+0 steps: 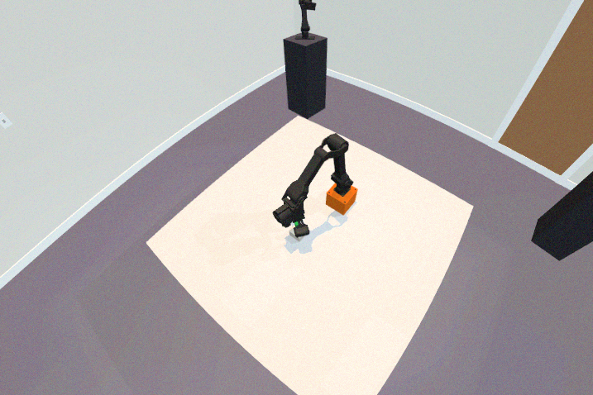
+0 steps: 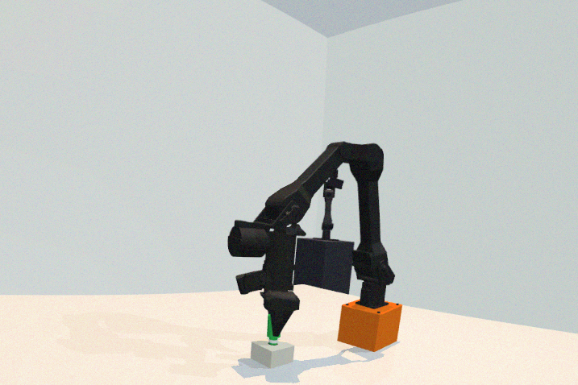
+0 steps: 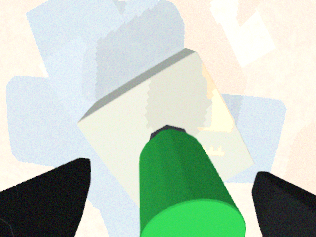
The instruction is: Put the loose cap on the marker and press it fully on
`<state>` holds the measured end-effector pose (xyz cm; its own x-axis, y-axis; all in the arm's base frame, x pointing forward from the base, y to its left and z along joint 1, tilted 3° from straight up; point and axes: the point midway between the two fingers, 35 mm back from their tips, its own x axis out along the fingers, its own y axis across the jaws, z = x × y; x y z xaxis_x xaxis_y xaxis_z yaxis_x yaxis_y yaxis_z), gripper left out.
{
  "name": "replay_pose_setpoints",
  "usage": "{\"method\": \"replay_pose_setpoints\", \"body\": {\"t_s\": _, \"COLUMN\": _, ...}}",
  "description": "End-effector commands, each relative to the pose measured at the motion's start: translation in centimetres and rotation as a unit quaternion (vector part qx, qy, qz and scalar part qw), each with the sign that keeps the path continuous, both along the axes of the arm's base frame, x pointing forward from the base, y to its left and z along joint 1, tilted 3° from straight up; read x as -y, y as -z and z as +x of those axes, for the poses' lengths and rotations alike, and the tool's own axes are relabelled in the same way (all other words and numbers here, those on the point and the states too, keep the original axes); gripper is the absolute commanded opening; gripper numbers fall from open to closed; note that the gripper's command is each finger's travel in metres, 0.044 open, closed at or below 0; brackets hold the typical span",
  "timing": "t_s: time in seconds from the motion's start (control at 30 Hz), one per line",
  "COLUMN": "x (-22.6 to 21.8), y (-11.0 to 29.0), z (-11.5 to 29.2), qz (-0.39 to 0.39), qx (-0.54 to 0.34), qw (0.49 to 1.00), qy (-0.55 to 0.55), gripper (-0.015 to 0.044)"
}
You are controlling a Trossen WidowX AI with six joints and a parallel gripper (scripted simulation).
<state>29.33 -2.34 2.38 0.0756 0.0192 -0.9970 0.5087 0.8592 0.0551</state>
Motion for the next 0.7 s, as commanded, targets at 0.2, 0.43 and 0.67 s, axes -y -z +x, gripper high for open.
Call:
{"method": "replay_pose_setpoints", "body": {"t_s": 0.2, "x": 0.1, "y": -4.7, "z": -0.1, "qz": 0.000, "qx": 0.000, "qw": 1.000, "qy": 0.000, "gripper": 0.0440}}
{"method": "replay_pose_setpoints", "body": {"t_s": 0.43, "x": 0.2, "y": -7.5, "z": -0.5, "qz": 0.000, "qx": 0.000, "qw": 1.000, "qy": 0.000, "gripper": 0.0440}}
{"method": "replay_pose_setpoints", "body": {"t_s": 0.67, "x": 0.3, "y": -6.8, "z": -0.5, "qz": -0.015, "qx": 0.004, "qw": 0.979, "qy": -0.204, "gripper": 0.0282}}
